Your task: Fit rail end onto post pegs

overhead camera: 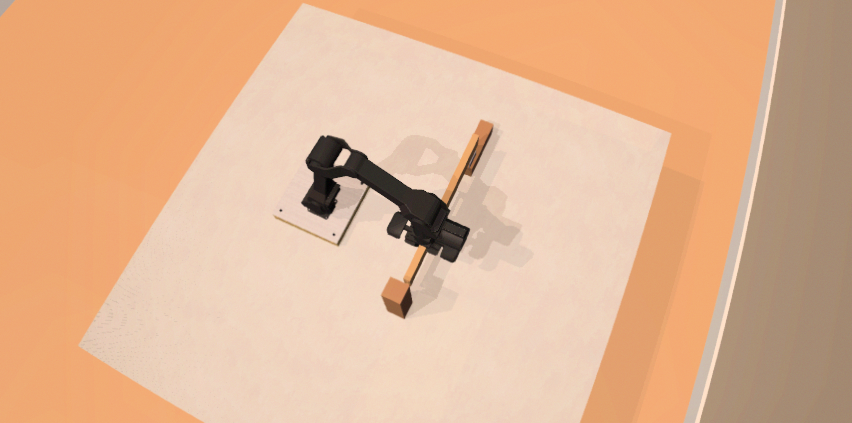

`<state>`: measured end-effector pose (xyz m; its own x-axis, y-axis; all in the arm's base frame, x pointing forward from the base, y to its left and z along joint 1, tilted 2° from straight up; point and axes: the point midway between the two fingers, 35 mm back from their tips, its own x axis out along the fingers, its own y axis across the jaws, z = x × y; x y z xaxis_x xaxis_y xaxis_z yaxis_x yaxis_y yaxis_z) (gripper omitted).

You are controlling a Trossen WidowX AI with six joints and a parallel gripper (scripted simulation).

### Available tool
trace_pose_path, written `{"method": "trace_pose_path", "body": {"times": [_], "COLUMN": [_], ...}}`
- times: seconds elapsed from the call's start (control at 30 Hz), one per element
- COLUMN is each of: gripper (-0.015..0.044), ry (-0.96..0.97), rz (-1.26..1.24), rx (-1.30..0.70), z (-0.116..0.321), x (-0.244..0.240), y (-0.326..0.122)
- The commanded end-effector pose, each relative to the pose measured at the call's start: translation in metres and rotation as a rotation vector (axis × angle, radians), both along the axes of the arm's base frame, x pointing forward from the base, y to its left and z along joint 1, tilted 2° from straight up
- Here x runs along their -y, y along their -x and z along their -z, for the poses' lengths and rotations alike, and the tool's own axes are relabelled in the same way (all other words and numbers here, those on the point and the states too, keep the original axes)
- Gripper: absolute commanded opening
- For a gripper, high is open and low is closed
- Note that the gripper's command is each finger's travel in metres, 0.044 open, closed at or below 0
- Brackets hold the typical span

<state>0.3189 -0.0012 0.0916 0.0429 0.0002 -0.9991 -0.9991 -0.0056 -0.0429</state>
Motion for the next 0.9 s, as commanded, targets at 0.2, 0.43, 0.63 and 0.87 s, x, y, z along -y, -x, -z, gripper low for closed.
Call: {"method": "trace_pose_path", "body": {"times": [0.2,0.43,0.63,0.87], "gripper": [0.0,0.0,0.0,0.0], "ry": [-0.011,-0.011,-0.011,-0.011], "rz": [0.002,0.002,0.002,0.002], "rx": [0.013,0.013,0.013,0.013], "z": [-0.0035,-0.0029,-0.0023,-0.0018], "x": [-0.0015,-0.0015,-0.0015,-0.0015], "y": [-0.0002,0.0002,0.0004,0.0006]}}
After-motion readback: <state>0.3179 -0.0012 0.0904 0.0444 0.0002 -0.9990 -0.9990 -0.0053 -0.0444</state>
